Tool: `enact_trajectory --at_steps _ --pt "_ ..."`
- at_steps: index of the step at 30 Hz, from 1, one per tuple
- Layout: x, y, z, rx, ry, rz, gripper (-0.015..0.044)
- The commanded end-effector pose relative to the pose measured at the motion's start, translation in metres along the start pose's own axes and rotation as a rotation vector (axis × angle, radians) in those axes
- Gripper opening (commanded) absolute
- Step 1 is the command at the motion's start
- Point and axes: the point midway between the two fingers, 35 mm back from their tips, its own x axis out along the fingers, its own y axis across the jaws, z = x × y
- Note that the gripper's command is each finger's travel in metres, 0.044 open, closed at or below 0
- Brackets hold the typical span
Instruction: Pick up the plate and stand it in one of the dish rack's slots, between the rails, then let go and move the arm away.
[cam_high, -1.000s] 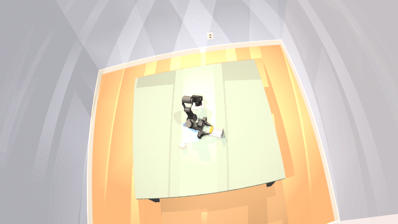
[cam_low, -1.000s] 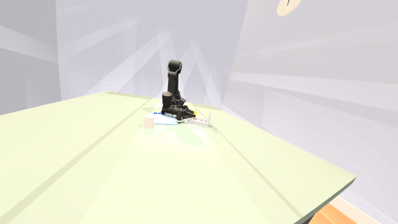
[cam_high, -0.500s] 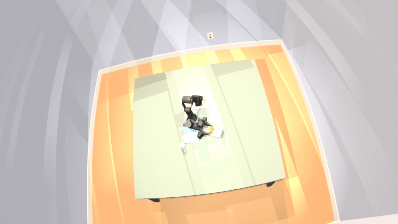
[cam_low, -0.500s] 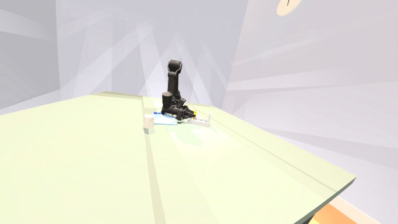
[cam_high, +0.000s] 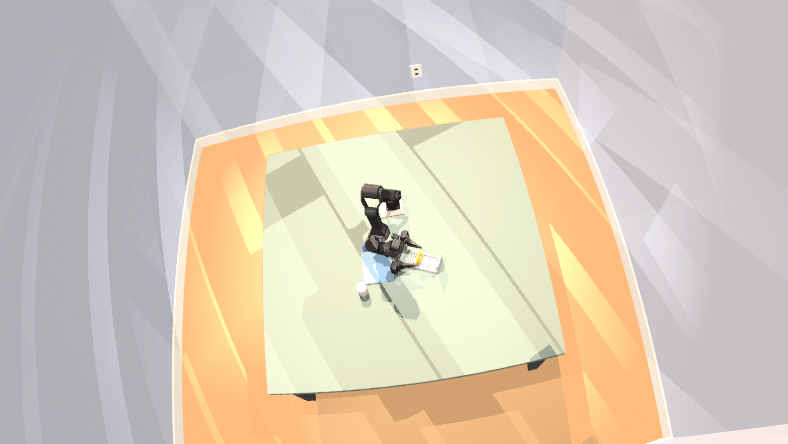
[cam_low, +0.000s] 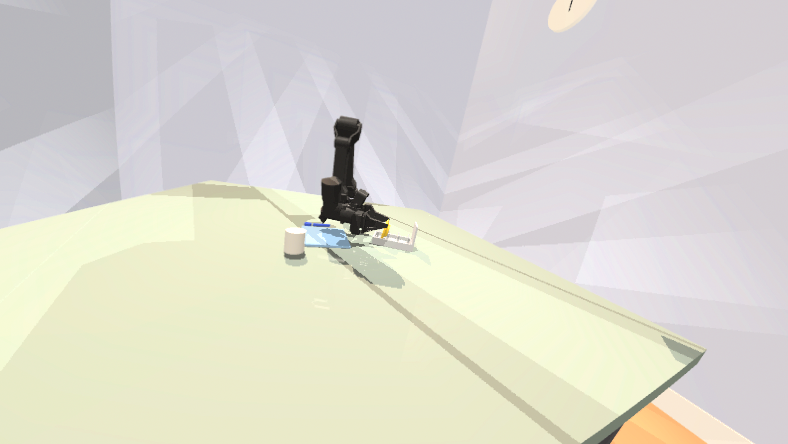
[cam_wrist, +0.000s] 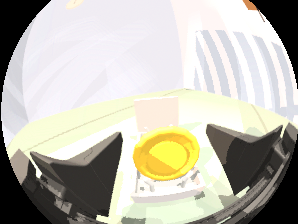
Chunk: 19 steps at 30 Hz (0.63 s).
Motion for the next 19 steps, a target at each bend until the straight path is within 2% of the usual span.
enact_trajectory --at_steps 1,8,13,19 --pt "0.0 -0.006 0.036 -0.019 -0.003 -0.002 0.04" --pt "0.0 -0.004 0.098 -0.015 -0.006 -0.002 0.04" --pt "0.0 -0.005 0.1 -0.012 -0.005 -0.006 0.04" --pt "-0.001 -0.037 0.107 0.089 0.051 -0.138 0.04"
